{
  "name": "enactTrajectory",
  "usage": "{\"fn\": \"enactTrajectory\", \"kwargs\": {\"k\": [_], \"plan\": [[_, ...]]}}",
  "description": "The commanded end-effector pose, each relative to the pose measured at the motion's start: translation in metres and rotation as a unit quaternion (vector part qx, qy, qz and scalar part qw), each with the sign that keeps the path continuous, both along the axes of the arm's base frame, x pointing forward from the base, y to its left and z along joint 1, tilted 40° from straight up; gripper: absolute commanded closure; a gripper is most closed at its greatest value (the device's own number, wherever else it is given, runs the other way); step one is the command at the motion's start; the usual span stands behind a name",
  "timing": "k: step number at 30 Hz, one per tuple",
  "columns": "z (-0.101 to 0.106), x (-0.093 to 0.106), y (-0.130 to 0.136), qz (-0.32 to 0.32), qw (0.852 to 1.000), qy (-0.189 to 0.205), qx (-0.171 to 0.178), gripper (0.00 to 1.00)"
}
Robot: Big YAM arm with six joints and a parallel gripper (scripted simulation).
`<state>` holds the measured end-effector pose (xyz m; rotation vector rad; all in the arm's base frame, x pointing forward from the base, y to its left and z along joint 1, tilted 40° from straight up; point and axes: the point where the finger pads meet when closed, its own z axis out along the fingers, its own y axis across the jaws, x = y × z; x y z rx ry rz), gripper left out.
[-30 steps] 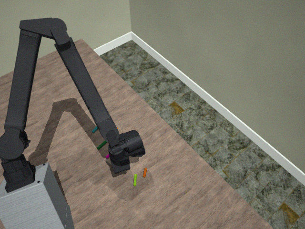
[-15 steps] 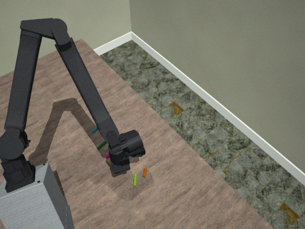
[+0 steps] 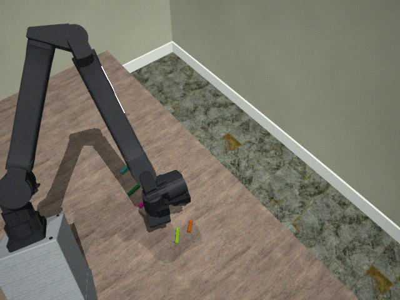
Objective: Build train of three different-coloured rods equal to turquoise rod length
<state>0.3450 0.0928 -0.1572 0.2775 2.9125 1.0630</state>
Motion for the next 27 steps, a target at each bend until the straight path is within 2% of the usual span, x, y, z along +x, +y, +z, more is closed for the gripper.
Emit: {"fn": "enactTrajectory", "kwargs": {"k": [1, 27], "plan": [[0.0004, 0.0046, 0.0048, 0.002, 1.000, -0.003, -0.001, 0.77], [0.0044, -0.0003, 0.0059, 0.002, 1.000, -0.006, -0.001, 0.77]]}}
